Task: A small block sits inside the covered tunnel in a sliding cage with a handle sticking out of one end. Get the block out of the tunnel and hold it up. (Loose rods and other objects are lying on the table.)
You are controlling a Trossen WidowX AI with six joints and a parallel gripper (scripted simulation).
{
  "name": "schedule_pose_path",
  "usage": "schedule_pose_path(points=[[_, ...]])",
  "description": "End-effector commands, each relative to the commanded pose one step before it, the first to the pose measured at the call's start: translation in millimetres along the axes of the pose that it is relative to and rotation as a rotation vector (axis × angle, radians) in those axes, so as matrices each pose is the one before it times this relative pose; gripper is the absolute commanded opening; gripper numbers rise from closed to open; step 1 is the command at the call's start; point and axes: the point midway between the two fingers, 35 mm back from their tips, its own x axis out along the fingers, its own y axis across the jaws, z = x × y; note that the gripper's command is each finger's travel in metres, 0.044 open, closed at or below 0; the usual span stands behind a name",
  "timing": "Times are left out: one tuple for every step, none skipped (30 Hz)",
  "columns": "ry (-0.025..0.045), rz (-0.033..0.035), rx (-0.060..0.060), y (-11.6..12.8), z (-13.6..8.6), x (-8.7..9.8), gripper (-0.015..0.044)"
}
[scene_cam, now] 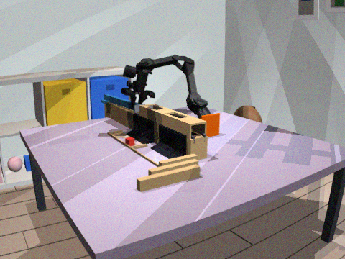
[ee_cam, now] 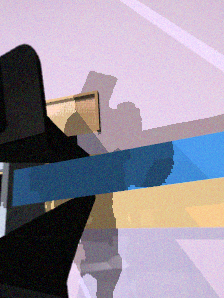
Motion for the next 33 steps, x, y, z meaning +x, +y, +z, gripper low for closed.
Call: schedule_pose_path(points=[[0.00047,-0.00040,-0.0008,0.02,-2.10,-0.42,0.0079],[0.00000,0.00000,0.0000,0.00,0.00,0.00,0.0105],[0.00000,0.00000,0.0000,0.00,0.00,0.00,0.0131],[0.00000,0.00000,0.0000,0.00,0.00,0.00,0.0157],[-0.00014,-0.00029,0.0007,0.17,0.09,-0.65,0.0184],[-0.00033,-0.00058,0.0014,0.34,0.19,-1.34,0.0210],[-0.00059,-0.00086,0.0022,0.52,0.31,-2.09,0.0236],[-0.00086,-0.00099,0.0026,0.62,0.39,-2.58,0.0263],[-0.00123,-0.00109,0.0031,0.72,0.50,-3.12,0.0289],[-0.00172,-0.00114,0.0037,0.81,0.63,-3.71,0.0315],[-0.00229,-0.00107,0.0040,0.86,0.77,-4.21,0.0341],[-0.00278,-0.00086,0.0042,0.84,0.87,-4.44,0.0368],[-0.00319,-0.00058,0.0041,0.80,0.94,-4.49,0.0394],[-0.00357,-0.00027,0.0040,0.75,1.01,-4.51,0.0420],[-0.00315,0.00002,0.0032,0.57,0.87,-3.65,0.0440],[-0.00202,0.00012,0.0019,0.33,0.55,-2.21,0.0440],[0.00007,-0.00006,0.0000,0.11,-0.03,-0.75,0.0440],[0.01202,0.00832,-0.0148,-0.78,-2.85,6.88,0.0440],[0.00427,0.00237,-0.0163,3.43,-1.78,-0.17,0.0440],[0.00701,0.00398,-0.0272,5.74,-2.98,-0.29,0.0440],[0.00957,0.00564,-0.0382,8.10,-4.18,-0.42,0.0440],[0.01191,0.00734,-0.0492,10.54,-5.37,-0.54,0.0440],[0.01358,0.00884,-0.0586,12.74,-6.35,-0.65,0.0440],[0.01158,0.00796,-0.0524,11.59,-5.54,-0.55,0.0440],[0.01208,0.00091,-0.0553,9.45,-4.65,0.29,0.0440],[0.01432,0.00088,-0.0671,11.52,-5.45,0.40,0.0440],[0.01501,0.00105,-0.0724,12.68,-5.63,0.46,0.0440],[0.01617,-0.00270,-0.0756,11.86,-5.10,1.02,0.0440],[0.01612,-0.00261,-0.0764,12.25,-4.80,1.07,0.0440],[0.01590,-0.00252,-0.0763,12.50,-4.42,1.12,0.0440],[0.01572,-0.00247,-0.0763,12.73,-4.02,1.16,0.0440],[0.01556,-0.00245,-0.0762,12.94,-3.62,1.22,0.0440],[0.01543,-0.00245,-0.0761,13.14,-3.20,1.27,0.0440]])
